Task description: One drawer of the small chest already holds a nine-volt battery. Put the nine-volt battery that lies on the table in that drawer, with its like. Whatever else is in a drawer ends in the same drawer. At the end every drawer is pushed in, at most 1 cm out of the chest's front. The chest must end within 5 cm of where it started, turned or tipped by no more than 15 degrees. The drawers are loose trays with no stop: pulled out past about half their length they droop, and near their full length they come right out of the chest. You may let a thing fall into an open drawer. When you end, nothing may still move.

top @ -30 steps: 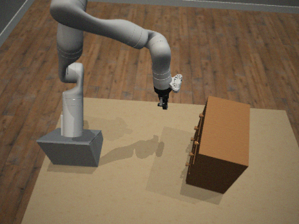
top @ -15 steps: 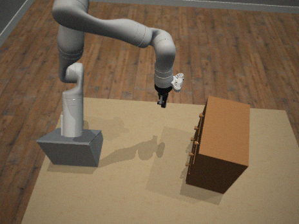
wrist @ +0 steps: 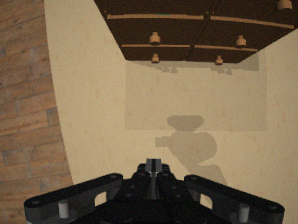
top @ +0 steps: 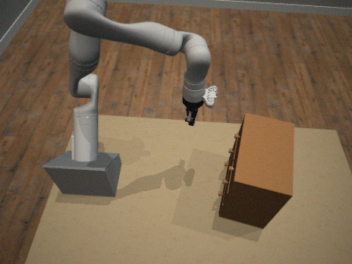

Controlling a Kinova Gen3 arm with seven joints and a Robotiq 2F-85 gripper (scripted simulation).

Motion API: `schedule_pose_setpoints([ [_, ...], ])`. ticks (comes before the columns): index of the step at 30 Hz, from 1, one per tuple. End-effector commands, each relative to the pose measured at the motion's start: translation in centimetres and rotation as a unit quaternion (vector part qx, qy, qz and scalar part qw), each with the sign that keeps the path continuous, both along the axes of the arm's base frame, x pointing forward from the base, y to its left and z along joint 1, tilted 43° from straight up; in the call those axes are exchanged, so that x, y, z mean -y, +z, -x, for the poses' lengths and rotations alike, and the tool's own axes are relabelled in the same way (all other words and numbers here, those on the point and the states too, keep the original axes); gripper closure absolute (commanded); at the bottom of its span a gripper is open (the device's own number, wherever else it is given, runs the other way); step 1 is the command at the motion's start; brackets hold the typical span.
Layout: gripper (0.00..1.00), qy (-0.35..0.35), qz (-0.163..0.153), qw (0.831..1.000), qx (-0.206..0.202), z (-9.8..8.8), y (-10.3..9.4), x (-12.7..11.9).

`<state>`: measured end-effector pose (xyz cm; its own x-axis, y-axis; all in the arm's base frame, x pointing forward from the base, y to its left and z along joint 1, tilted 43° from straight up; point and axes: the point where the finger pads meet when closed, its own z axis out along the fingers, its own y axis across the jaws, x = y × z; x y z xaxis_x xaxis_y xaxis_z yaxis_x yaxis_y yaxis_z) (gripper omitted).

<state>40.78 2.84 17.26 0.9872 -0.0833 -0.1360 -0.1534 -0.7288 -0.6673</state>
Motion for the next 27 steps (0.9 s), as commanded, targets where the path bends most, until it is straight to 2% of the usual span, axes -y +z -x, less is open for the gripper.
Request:
schedule_pose_setpoints([
  [1, 1.00, 0.001, -0.001, 1.000, -0.001, -0.09, 0.10, 0.05],
  [27, 1.00, 0.007, -0.002, 1.000, -0.008, 0.09, 0.31, 0.21],
])
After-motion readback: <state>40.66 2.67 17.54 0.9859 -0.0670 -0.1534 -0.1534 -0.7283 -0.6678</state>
